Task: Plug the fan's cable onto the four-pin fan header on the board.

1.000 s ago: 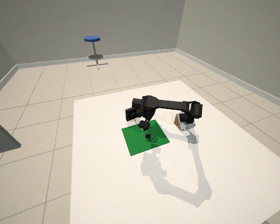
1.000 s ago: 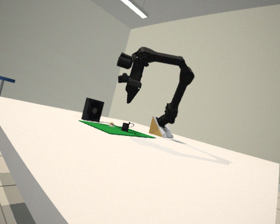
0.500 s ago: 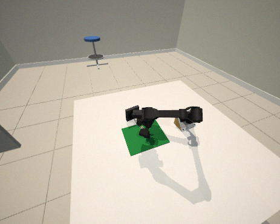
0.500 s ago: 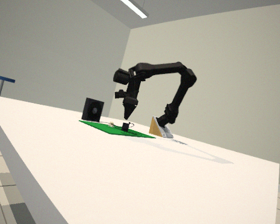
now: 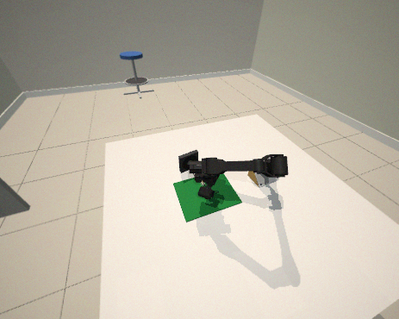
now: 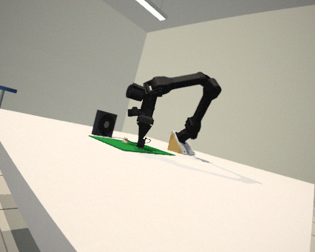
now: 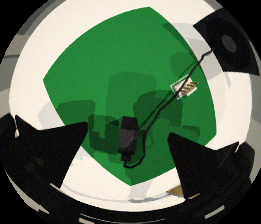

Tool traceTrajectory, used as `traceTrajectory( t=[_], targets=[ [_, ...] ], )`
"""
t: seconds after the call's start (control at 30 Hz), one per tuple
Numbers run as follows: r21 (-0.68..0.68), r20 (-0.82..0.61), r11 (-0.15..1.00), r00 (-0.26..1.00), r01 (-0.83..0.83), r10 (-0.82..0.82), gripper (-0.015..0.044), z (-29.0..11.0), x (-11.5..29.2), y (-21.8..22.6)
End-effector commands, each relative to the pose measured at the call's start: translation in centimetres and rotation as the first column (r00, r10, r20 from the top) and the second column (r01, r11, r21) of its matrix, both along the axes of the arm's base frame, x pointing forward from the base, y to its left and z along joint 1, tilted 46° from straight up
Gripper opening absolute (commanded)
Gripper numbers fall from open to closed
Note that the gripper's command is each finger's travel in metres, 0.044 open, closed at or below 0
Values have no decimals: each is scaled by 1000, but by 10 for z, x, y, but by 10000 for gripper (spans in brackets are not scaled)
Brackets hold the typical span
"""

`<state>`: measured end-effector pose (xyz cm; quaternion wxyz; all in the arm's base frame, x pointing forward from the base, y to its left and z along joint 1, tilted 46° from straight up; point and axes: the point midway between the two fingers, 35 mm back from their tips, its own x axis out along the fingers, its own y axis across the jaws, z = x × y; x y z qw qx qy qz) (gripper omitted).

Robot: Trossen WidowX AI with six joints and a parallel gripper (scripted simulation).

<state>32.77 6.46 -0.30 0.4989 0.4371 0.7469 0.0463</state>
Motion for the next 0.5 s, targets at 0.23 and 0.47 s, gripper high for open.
traceTrajectory(
  t=[0.23, 0.47],
  targets=[
    [4, -6, 1000, 1000, 3, -3, 440, -12, -4, 13],
    [2, -2, 1000, 1000, -2, 2, 387, -13, -4, 14]
  ],
)
